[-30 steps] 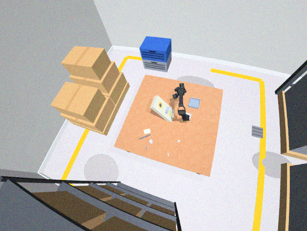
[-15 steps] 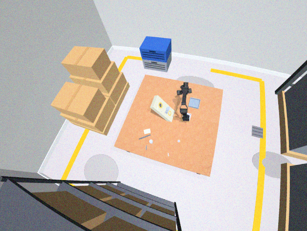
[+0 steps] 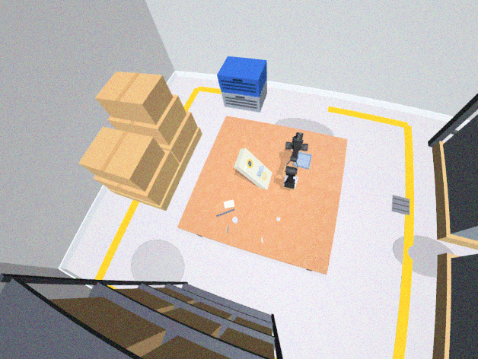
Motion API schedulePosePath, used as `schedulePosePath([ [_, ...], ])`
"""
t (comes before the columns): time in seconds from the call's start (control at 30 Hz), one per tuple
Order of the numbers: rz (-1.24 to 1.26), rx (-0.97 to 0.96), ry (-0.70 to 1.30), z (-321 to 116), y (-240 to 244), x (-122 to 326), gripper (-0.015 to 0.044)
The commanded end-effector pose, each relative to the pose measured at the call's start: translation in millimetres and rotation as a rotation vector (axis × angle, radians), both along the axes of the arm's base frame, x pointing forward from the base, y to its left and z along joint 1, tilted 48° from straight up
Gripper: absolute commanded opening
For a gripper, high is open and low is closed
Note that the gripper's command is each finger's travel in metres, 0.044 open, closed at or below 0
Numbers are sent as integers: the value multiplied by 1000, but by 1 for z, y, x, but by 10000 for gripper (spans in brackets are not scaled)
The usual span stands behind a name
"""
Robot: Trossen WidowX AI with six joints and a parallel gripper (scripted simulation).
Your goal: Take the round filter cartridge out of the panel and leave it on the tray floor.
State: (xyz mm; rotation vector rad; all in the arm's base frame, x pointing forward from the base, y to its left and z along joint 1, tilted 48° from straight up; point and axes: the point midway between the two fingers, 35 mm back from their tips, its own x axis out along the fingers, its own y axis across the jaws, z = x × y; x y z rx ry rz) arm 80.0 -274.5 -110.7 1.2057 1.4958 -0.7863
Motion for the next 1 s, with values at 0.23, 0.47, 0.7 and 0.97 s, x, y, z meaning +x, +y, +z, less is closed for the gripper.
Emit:
schedulePosePath([
  [0.23, -180, -35, 185, -39, 29, -70, 0],
  [0.47, -235, -41, 243, -48, 43, -90, 0],
  [0.7, -235, -41, 243, -63, 55, -93, 0],
  [0.97, -235, -41, 244, -95, 90, -100, 0],
])
